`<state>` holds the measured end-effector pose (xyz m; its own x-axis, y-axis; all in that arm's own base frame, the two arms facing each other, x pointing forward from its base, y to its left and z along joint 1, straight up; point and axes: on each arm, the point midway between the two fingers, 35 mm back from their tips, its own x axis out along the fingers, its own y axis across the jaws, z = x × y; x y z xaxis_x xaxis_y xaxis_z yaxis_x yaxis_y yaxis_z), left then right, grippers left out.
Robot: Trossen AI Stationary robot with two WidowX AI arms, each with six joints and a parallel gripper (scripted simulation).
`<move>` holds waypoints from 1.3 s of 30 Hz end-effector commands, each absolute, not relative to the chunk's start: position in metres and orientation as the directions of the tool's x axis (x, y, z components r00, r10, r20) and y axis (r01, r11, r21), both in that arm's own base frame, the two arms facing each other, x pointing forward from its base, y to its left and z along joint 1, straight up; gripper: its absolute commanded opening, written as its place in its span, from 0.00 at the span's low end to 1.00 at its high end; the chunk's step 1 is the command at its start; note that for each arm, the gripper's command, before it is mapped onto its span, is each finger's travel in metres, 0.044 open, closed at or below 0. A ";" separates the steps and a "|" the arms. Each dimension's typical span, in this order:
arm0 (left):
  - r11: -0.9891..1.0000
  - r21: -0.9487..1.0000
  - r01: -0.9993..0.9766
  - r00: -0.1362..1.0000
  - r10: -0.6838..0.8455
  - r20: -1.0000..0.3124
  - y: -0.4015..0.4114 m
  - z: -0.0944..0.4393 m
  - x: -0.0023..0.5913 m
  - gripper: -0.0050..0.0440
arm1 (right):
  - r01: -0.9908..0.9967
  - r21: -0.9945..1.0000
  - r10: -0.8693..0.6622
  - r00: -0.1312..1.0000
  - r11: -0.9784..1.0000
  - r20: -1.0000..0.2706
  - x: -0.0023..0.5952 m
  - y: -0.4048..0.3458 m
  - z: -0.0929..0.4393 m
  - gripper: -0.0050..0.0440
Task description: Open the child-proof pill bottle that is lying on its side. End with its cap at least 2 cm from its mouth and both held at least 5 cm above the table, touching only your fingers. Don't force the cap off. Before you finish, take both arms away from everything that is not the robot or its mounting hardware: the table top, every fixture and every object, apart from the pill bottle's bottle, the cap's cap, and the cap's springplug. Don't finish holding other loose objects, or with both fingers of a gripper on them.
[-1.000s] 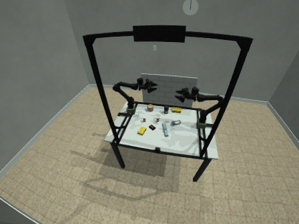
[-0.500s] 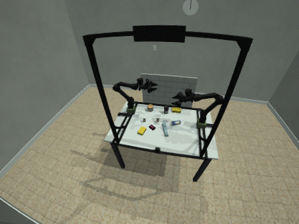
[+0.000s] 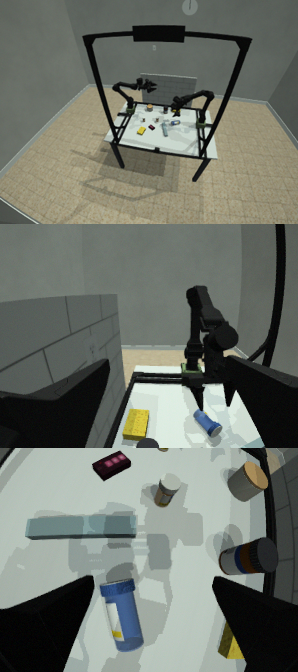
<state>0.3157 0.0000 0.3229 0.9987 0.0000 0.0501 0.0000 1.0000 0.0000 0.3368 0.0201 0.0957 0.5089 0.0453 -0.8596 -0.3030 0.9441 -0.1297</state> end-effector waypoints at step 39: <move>1.000 0.000 0.000 0.999 0.000 0.050 0.000 0.323 0.316 1.00 | -0.503 -0.002 -0.002 0.000 0.864 -1.000 0.287 0.022 0.002 1.00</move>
